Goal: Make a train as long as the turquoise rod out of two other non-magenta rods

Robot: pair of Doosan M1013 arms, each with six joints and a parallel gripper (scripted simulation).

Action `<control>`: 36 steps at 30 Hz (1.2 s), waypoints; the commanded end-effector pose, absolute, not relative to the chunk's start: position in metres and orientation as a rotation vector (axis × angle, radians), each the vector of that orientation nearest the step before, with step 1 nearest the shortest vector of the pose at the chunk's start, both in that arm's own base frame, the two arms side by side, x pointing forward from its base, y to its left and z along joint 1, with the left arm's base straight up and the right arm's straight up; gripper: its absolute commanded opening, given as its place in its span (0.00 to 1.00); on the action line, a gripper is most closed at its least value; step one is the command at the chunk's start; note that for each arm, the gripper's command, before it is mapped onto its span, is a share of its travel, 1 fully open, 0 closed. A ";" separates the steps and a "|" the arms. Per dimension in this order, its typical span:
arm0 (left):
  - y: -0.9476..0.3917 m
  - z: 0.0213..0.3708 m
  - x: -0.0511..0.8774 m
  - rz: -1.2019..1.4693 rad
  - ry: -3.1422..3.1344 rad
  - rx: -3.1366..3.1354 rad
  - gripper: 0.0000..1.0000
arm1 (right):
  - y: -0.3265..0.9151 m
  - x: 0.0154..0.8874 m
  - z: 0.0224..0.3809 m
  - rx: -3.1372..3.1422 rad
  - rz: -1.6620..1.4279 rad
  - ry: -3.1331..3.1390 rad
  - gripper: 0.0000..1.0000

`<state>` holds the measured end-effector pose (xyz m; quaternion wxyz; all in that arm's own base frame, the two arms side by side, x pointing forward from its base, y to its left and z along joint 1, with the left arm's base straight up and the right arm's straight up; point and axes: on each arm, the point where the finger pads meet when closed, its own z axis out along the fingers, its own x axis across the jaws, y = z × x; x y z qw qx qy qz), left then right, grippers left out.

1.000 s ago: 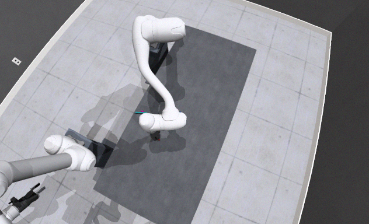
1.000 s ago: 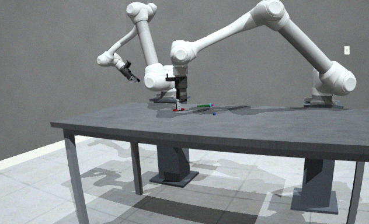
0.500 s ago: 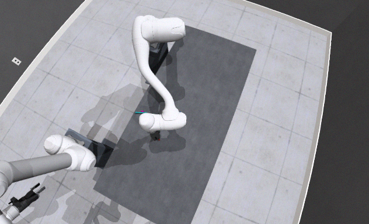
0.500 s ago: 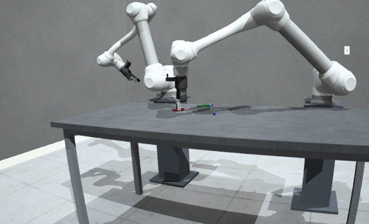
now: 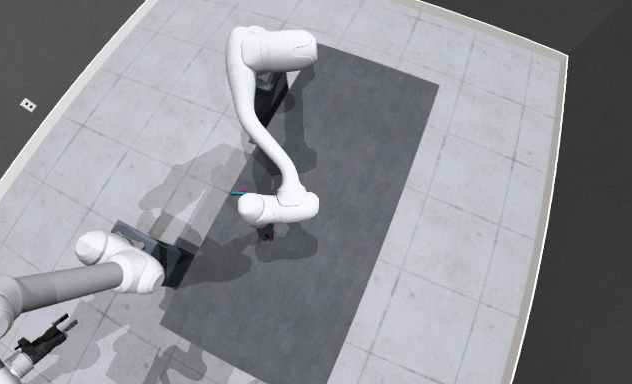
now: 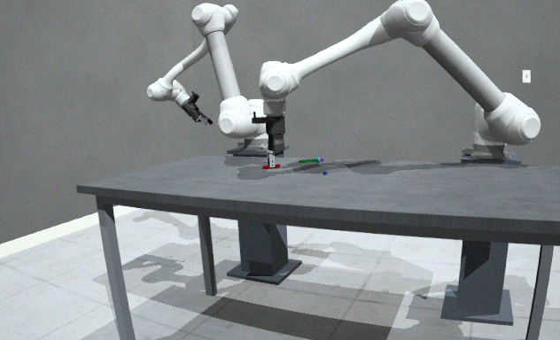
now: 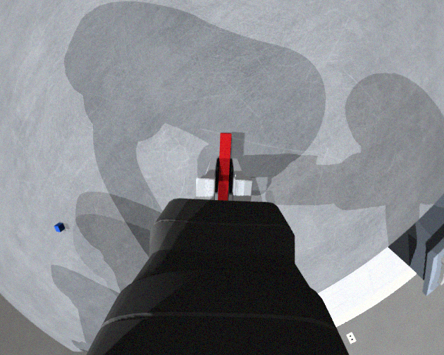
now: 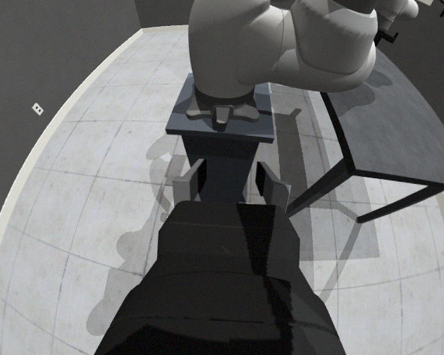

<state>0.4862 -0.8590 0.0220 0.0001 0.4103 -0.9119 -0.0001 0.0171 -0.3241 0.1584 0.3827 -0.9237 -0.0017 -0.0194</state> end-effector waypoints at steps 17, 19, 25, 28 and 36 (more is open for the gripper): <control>-0.860 0.024 0.487 0.003 -2.865 1.289 0.30 | -0.324 0.017 0.159 -2.357 -0.050 -0.004 1.00; -0.860 0.024 0.487 0.003 -2.865 1.289 0.36 | -0.324 0.017 0.159 -2.357 -0.050 -0.004 1.00; -0.860 0.024 0.487 0.003 -2.865 1.289 0.48 | -0.324 0.017 0.159 -2.357 -0.050 -0.004 1.00; -0.860 0.024 0.487 0.003 -2.865 1.289 0.48 | -0.324 0.017 0.159 -2.357 -0.050 -0.004 1.00; -0.860 0.024 0.487 0.003 -2.865 1.289 0.54 | -0.324 0.017 0.159 -2.357 -0.050 -0.004 1.00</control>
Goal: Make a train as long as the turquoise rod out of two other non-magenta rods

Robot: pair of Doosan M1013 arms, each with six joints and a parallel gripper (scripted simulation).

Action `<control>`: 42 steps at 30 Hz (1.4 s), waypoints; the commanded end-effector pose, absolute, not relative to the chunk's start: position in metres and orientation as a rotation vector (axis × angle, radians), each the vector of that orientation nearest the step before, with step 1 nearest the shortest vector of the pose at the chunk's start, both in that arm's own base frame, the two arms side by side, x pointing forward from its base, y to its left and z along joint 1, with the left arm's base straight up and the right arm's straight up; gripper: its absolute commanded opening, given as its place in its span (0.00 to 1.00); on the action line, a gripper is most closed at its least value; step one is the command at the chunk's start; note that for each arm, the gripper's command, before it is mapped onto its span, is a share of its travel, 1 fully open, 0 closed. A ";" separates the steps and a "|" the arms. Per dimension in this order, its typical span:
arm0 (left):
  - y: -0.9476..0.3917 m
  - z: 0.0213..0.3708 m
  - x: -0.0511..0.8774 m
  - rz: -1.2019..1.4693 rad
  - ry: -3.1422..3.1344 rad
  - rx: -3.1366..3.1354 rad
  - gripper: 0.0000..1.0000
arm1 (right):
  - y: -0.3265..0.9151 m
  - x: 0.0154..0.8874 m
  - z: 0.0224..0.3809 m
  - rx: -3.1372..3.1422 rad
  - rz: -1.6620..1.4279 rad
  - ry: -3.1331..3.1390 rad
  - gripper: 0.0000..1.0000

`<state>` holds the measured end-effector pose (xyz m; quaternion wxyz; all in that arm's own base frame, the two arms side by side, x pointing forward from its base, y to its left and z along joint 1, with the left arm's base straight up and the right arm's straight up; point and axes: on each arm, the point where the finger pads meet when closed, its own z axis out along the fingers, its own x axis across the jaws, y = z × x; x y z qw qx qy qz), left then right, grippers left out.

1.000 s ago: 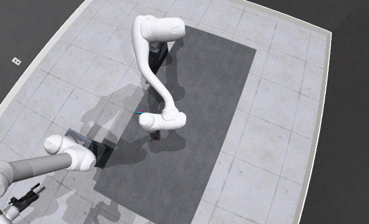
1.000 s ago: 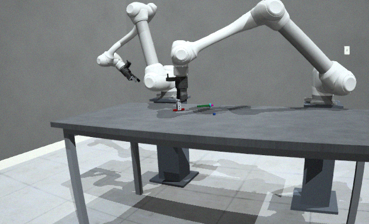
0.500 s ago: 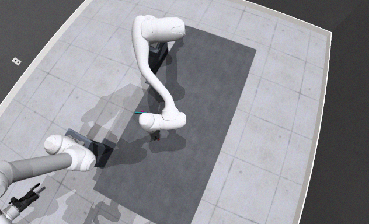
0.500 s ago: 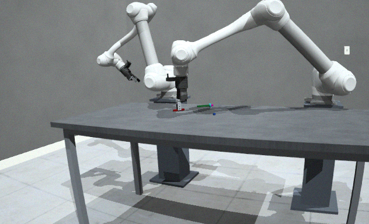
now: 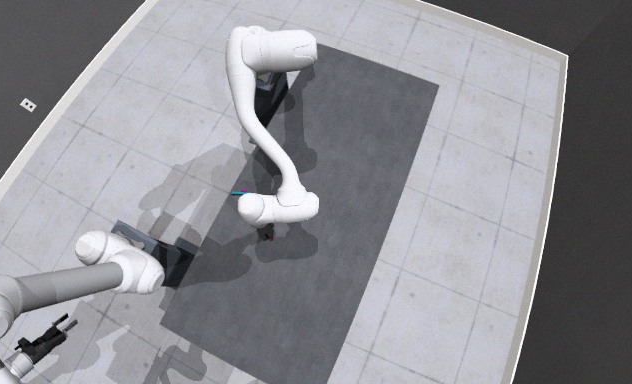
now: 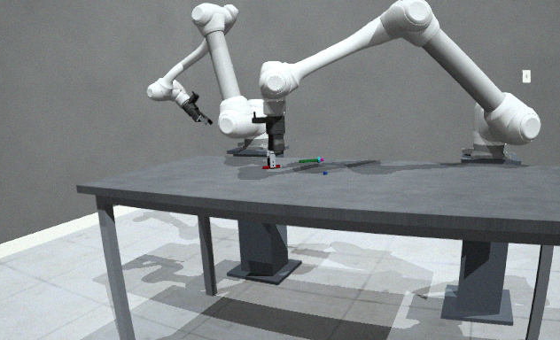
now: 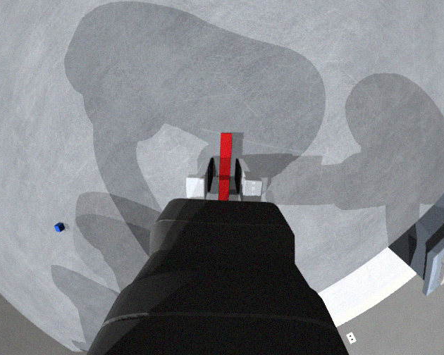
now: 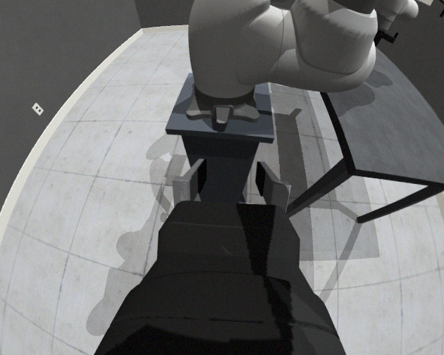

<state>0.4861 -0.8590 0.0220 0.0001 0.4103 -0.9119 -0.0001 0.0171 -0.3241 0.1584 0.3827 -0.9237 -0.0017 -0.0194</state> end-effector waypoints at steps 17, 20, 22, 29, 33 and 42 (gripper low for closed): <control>-0.859 0.064 0.487 0.003 -2.865 1.289 0.54 | -0.324 0.017 0.159 -2.357 -0.050 -0.004 1.00; -0.859 0.081 0.486 0.003 -2.865 1.289 0.54 | -0.324 0.017 0.159 -2.357 -0.050 -0.004 1.00; -0.859 0.091 0.486 0.003 -2.865 1.289 0.54 | -0.324 0.017 0.159 -2.357 -0.050 -0.004 1.00; -0.859 0.109 0.486 0.003 -2.865 1.289 0.54 | -0.324 0.017 0.159 -2.357 -0.050 -0.004 1.00; -0.859 0.114 0.486 0.003 -2.865 1.289 0.54 | -0.324 0.017 0.159 -2.357 -0.050 -0.004 1.00; -0.859 0.114 0.486 0.003 -2.865 1.289 1.00 | -0.324 0.017 0.159 -2.357 -0.050 -0.004 1.00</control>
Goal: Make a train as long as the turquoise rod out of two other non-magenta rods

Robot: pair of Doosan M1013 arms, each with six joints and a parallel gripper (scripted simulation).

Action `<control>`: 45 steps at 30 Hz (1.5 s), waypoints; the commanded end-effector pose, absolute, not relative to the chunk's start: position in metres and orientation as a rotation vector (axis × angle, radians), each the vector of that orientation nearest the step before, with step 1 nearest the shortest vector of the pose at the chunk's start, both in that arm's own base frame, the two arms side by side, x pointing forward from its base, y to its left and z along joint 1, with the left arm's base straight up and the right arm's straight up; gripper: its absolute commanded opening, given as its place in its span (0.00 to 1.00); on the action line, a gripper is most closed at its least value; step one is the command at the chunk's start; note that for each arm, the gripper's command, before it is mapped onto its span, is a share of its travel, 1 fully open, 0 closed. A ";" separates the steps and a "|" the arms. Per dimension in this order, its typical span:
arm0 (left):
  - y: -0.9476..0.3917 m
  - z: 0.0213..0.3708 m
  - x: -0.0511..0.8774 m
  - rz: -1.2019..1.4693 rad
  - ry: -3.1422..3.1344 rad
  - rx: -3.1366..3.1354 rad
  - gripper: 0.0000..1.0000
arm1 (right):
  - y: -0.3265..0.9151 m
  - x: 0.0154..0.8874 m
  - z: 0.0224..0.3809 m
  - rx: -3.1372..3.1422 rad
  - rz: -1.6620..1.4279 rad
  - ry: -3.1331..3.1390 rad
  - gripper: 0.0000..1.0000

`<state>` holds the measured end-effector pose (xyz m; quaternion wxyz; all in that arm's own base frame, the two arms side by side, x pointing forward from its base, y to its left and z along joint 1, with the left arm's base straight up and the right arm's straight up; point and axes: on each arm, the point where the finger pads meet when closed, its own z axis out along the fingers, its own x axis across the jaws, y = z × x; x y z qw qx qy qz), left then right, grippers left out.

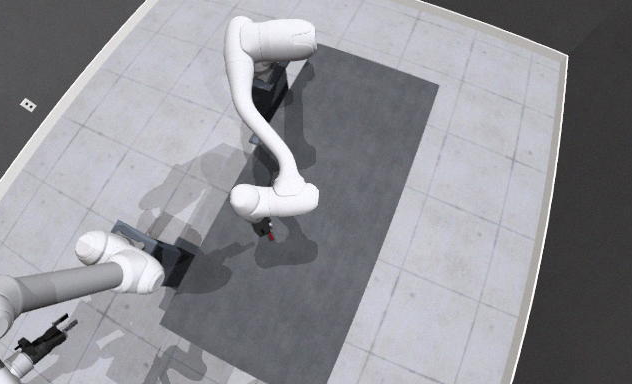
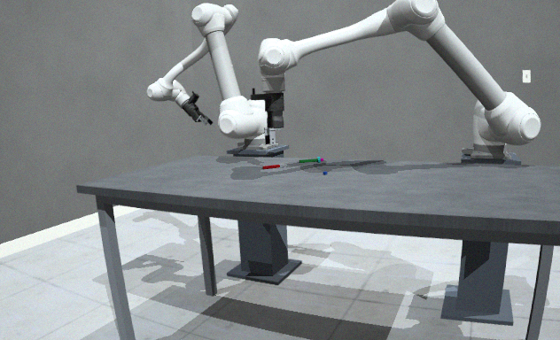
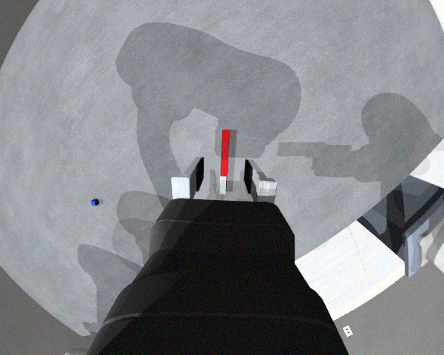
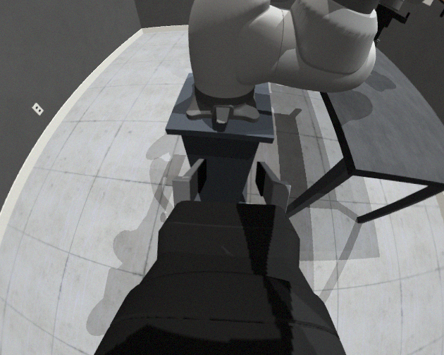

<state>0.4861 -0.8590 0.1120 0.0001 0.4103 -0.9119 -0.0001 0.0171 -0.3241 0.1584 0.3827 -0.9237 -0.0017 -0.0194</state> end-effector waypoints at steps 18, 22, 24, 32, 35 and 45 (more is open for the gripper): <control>-0.859 0.115 0.486 0.003 -2.865 1.289 1.00 | -0.324 0.017 0.159 -2.357 -0.050 -0.004 1.00; -0.859 0.122 0.486 0.003 -2.865 1.289 1.00 | -0.324 0.017 0.159 -2.357 -0.050 -0.004 1.00; -0.859 0.129 0.486 0.003 -2.865 1.289 1.00 | -0.324 0.017 0.159 -2.357 -0.050 -0.004 1.00; -0.859 0.164 0.486 0.003 -2.865 1.289 1.00 | -0.324 0.017 0.159 -2.357 -0.050 -0.004 1.00; -0.859 0.175 0.486 0.003 -2.865 1.289 1.00 | -0.324 0.017 0.159 -2.357 -0.050 -0.004 1.00; -0.859 0.202 0.486 0.003 -2.865 1.289 1.00 | -0.324 0.017 0.159 -2.357 -0.050 -0.004 1.00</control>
